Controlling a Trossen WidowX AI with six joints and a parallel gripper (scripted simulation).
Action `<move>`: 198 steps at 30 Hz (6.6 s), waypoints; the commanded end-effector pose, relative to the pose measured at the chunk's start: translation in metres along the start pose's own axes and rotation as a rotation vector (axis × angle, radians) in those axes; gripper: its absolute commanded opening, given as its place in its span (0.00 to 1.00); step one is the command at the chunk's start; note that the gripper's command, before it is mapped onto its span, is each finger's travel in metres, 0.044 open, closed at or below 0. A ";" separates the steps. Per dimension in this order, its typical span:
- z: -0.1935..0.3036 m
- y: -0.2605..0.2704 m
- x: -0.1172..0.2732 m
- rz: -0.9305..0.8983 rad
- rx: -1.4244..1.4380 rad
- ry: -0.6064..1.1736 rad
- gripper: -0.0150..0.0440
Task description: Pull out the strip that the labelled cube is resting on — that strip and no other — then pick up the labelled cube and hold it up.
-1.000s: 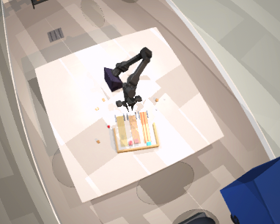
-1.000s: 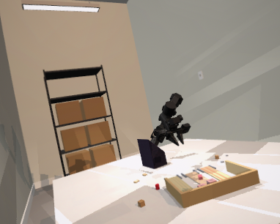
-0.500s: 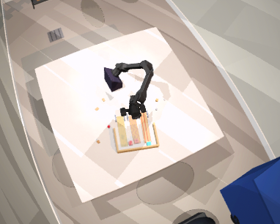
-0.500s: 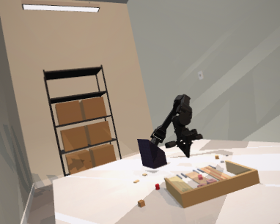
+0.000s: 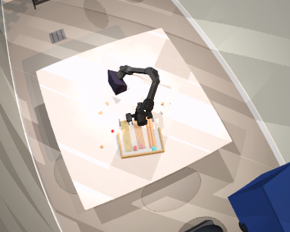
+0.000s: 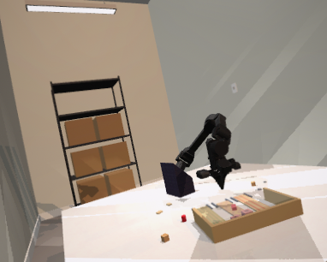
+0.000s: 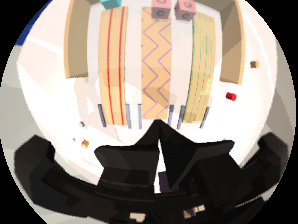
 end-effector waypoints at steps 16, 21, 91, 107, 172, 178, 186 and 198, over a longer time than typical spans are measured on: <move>0.000 0.000 -0.033 0.001 -0.004 0.006 0.25; 0.001 -0.001 -0.041 0.001 -0.004 0.006 0.25; 0.005 0.000 -0.068 -0.003 -0.004 0.006 0.25; 0.030 0.005 -0.069 -0.003 -0.006 0.008 0.25; 0.126 0.029 -0.070 -0.004 -0.010 0.012 0.25; 0.134 0.032 -0.070 -0.004 -0.011 0.013 0.25; 0.146 0.035 -0.070 -0.004 -0.011 0.013 0.25; 0.163 0.039 -0.070 -0.005 -0.012 0.014 0.25</move>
Point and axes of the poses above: the point midway between the two fingers, 35 mm back from their tips, its own x axis back along the fingers, its own y axis across the jaws, z = x × y, the point moved 7 cm from there along x, back along the fingers, and after that the axes turned 14 degrees about x, right-handed, at the moved point
